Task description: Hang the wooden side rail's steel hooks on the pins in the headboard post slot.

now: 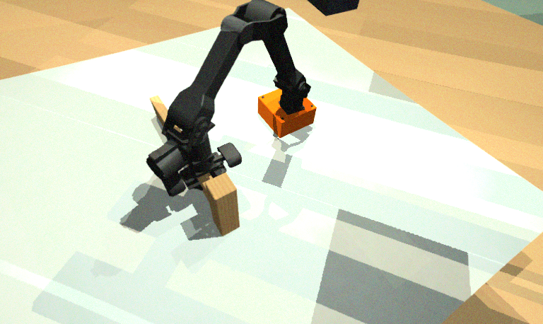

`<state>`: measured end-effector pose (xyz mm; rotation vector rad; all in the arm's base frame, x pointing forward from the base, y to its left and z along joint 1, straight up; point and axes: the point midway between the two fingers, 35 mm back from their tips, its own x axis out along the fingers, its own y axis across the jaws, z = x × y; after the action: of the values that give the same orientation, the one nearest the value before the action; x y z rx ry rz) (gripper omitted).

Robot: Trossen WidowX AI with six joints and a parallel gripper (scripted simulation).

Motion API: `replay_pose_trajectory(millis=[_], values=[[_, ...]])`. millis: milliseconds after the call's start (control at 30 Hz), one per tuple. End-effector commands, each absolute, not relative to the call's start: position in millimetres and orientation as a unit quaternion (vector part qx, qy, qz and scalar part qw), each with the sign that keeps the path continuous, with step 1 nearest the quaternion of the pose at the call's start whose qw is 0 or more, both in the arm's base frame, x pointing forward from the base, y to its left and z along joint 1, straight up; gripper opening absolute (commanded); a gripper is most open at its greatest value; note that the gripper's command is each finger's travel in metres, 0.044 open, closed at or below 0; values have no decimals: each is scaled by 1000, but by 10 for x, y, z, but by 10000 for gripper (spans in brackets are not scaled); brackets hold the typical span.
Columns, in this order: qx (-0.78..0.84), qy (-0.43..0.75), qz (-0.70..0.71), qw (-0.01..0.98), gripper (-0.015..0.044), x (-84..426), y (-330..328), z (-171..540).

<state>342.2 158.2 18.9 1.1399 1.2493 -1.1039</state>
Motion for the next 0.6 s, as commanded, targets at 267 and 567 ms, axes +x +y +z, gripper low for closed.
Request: replay_pose_trajectory(millis=[267,567], values=[[482,522,-460,532,0,3439,1613,232],[482,522,-460,532,0,3443,1624,226]])
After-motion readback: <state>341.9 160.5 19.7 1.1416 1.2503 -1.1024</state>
